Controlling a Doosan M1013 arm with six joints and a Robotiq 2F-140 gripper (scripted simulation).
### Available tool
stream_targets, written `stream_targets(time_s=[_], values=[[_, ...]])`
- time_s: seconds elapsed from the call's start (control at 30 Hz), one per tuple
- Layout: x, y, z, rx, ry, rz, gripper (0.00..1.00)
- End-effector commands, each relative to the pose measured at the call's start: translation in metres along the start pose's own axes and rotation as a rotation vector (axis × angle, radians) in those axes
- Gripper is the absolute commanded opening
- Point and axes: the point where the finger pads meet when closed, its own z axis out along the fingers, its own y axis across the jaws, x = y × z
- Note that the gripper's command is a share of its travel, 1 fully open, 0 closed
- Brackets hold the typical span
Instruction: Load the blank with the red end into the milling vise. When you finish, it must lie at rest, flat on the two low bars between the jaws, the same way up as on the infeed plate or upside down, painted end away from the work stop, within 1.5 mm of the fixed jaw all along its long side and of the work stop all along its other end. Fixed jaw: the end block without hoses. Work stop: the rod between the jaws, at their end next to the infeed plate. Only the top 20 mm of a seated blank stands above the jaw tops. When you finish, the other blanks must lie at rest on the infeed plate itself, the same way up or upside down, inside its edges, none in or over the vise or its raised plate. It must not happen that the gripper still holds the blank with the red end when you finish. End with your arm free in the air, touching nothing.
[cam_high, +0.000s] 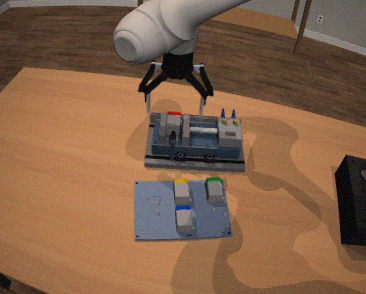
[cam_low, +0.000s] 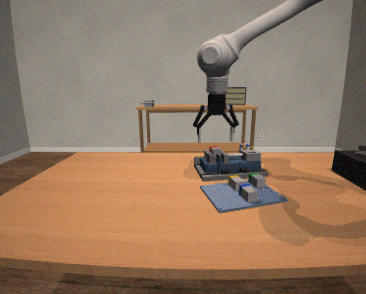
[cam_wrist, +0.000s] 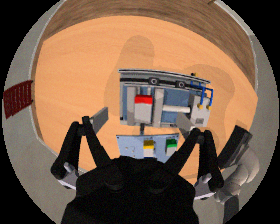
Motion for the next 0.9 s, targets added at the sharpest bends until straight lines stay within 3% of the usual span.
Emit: stream_targets(time_s=[0.0,0.1,0.6,0.87], values=[[0.0,0.0,-0.001,0.0,0.0,0.0,1.0],[0.0,0.0,-0.001,0.0,0.0,0.0,1.0],[0.0,0.0,-0.061,0.0,0.0,0.0,1.0],[0.0,0.0,-0.075,0.0,0.0,0.0,1.0]])
